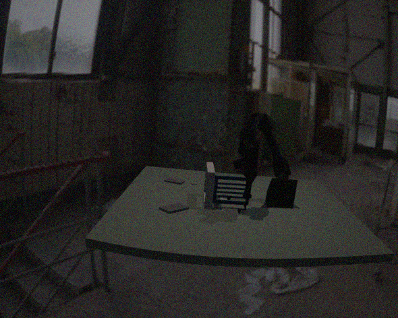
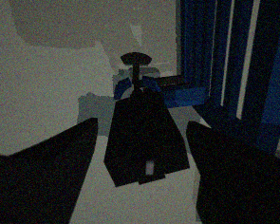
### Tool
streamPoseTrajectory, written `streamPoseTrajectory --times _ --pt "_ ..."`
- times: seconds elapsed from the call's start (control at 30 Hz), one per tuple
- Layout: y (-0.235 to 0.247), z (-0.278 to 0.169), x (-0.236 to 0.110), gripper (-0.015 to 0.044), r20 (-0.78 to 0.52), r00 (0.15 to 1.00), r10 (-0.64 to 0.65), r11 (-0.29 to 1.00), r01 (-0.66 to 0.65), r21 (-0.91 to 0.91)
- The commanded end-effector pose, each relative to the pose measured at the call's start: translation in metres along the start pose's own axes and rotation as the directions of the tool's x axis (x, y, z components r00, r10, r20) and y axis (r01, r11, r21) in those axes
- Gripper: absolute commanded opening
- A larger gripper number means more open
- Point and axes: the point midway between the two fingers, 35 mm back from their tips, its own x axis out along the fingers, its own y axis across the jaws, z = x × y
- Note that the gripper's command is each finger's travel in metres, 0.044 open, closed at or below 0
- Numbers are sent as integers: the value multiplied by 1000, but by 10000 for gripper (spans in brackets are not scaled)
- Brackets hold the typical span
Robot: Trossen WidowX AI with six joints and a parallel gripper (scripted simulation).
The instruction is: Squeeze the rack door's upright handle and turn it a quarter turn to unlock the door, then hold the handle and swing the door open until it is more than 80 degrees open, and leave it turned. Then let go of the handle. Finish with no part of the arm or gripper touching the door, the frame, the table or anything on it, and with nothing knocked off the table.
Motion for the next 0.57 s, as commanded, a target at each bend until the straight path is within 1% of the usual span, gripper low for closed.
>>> streamPoseTrajectory --times 0.0,0.53 --pt "2 0 -8 292 -1 1000 7 1000 -7 4" --pt "2 1 -33 292 -1 1000 8 1000 -8 3"
